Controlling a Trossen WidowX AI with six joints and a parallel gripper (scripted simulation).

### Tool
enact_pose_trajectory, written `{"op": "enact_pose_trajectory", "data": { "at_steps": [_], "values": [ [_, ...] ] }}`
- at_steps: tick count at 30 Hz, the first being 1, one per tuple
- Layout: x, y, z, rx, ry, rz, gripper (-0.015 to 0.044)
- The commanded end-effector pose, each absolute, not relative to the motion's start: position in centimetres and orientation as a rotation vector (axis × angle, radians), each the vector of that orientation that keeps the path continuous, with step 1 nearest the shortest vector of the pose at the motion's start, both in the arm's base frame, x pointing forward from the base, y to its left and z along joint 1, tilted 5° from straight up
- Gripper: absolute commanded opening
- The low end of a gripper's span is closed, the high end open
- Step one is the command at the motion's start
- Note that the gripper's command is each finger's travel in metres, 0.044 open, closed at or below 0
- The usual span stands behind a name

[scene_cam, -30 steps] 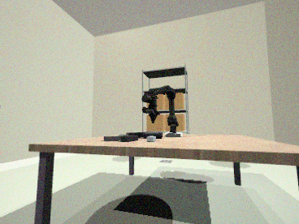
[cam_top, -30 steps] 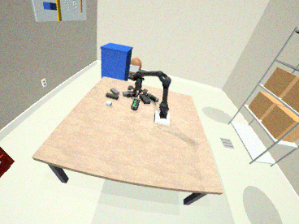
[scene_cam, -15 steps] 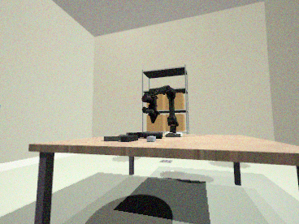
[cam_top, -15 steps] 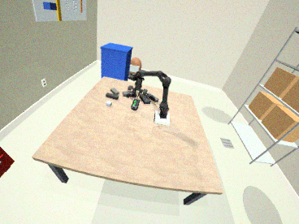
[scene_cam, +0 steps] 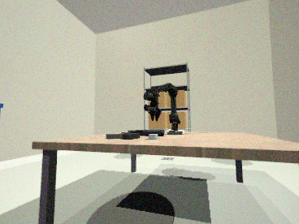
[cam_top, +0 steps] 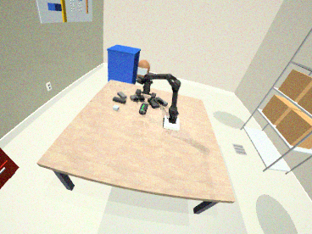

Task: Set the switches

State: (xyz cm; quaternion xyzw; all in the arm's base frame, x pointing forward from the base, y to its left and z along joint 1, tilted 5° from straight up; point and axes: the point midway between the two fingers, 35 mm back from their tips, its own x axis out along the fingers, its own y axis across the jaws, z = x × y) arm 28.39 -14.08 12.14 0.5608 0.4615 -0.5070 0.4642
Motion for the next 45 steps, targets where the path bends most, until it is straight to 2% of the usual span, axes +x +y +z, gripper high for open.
{"op": "enact_pose_trajectory", "data": {
  "at_steps": [1,9,15,36,45],
  "values": [
    [27.8,-14.1,11.3,1.375,1.138,-1.242,0.0361],
    [24.2,-13.5,6.5,1.365,1.160,-1.223,0.0151],
    [23.9,-13.4,6.1,1.365,1.162,-1.222,0.0000],
    [23.8,-13.5,6.1,1.365,1.161,-1.230,0.0000],
    [23.6,-13.8,11.0,1.365,1.162,-1.231,0.0236]
  ]
}}
